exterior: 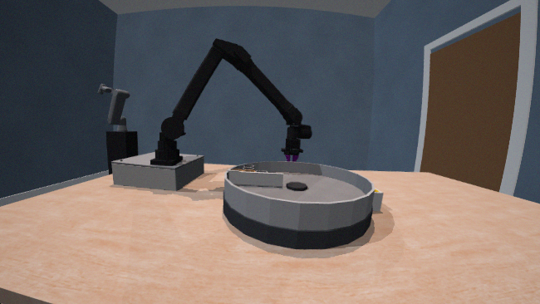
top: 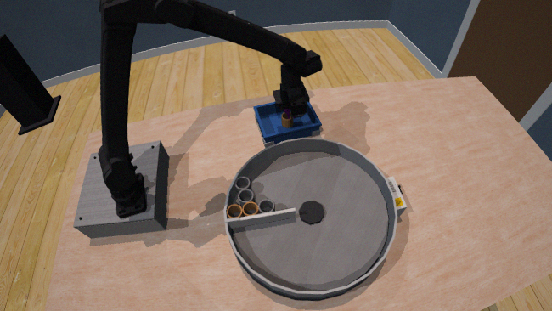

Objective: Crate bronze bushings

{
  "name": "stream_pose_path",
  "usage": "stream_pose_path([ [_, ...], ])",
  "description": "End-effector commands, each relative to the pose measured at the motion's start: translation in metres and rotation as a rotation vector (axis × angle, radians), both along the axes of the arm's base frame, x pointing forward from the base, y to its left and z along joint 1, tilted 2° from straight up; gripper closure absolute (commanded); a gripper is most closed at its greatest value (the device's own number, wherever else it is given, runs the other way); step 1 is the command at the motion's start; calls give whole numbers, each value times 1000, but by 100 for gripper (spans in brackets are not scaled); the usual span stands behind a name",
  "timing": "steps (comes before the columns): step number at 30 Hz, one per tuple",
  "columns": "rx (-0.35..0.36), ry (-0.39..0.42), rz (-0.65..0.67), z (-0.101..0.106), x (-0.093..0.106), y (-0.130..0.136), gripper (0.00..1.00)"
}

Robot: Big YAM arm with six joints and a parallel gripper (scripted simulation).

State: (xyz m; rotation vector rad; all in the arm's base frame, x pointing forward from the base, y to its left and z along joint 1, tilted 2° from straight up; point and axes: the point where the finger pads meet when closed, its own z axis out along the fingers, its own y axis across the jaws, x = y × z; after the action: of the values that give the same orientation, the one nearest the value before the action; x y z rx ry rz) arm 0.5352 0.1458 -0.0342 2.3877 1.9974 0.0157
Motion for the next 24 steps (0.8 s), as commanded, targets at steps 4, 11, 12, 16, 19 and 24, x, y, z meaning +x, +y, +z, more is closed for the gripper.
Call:
stream_pose_path([
  [4,7,-37,7,13,19,3,85],
  [11,17,-73,7,47,26,6,85],
  [12,17,-73,7,47,26,6,85],
  [16,18,-73,7,52,25,6,85],
  [19,18,-73,7,57,25,7,85],
  [24,18,-74,7,65,24,7,85],
])
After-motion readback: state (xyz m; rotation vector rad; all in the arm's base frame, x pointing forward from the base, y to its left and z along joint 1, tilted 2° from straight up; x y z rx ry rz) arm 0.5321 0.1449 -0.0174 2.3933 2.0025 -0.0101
